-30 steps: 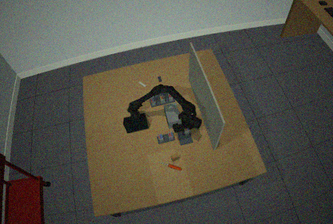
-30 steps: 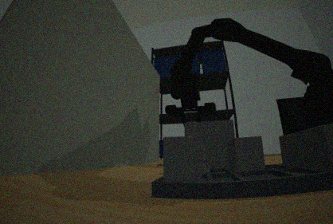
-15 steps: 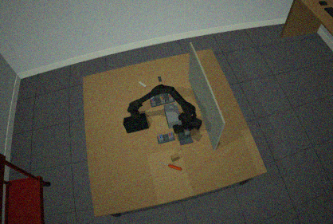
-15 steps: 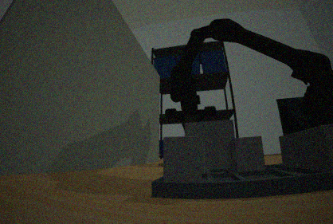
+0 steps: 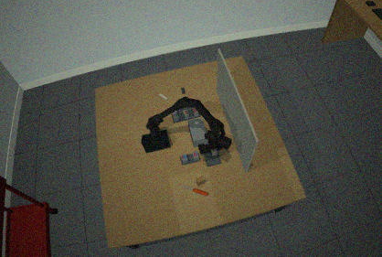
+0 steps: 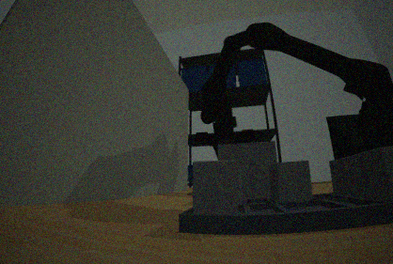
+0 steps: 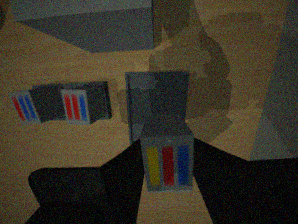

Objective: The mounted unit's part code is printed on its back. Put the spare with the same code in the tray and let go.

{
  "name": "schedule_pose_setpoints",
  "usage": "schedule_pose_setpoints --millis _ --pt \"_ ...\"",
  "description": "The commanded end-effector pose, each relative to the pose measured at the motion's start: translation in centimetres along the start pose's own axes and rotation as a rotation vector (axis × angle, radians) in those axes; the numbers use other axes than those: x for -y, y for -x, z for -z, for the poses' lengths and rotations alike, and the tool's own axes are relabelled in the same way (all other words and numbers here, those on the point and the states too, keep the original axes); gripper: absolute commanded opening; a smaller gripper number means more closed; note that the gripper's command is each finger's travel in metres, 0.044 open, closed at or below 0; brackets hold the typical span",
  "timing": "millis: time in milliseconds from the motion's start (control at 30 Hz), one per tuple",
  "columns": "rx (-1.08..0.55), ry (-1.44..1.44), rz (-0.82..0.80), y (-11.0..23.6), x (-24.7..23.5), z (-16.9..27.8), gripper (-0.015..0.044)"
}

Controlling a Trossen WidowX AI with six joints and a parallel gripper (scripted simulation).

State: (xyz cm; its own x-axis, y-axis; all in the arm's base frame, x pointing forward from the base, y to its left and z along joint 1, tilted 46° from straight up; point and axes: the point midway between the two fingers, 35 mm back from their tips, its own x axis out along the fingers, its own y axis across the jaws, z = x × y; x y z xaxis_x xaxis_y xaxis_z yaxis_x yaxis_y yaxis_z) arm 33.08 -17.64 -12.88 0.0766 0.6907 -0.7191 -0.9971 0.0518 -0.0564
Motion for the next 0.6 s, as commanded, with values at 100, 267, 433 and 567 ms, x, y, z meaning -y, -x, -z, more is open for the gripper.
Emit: schedule_pose_setpoints --millis 100,267,433,567 --pt "0.003 -0.004 0.004 -0.7 0.0 0.0 0.0" --pt "0.004 -0.004 0.004 -1.2 0.0 -0.1 0.0" --pt "0.004 -0.004 0.004 -1.6 0.0 -0.1 0.0" --pt "0.004 -0.004 0.004 -2.0 -0.1 -0.1 0.0"
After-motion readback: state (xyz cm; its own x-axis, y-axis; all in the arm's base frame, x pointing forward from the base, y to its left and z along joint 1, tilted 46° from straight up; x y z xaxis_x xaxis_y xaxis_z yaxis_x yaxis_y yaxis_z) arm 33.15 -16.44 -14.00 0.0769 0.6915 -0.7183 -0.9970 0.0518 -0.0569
